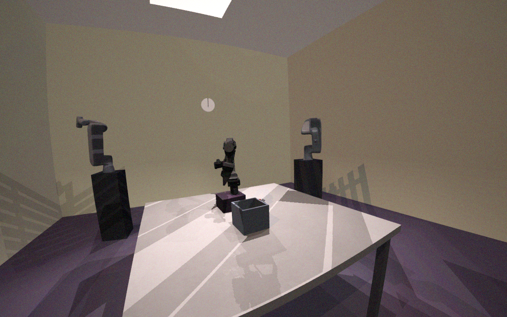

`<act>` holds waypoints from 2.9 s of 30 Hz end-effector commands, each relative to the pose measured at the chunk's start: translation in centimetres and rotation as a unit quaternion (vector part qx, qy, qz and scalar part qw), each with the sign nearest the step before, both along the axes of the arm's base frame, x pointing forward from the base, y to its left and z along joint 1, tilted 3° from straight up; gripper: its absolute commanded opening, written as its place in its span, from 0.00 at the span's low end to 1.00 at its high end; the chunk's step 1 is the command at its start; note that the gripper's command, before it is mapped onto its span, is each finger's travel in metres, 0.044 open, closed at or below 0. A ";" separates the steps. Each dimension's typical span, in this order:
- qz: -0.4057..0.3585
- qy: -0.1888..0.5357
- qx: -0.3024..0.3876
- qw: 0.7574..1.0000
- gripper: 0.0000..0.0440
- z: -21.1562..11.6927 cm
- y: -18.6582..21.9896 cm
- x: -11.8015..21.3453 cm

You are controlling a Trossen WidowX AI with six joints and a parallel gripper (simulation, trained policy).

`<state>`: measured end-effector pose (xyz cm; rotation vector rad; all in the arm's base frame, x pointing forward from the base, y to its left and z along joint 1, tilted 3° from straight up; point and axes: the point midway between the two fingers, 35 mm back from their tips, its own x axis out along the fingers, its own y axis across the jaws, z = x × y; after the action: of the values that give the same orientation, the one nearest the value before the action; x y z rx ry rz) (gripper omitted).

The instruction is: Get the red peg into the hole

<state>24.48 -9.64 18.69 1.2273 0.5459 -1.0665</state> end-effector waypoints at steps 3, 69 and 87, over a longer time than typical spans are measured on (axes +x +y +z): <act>0.065 -0.047 0.046 0.996 1.00 2.4 5.0 1.8; 0.157 0.328 0.153 0.919 0.97 -12.3 23.3 -11.0; 0.184 0.348 0.092 0.915 0.97 -18.1 22.6 -11.2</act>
<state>13.42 13.27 1.65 0.8512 1.4055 -1.1272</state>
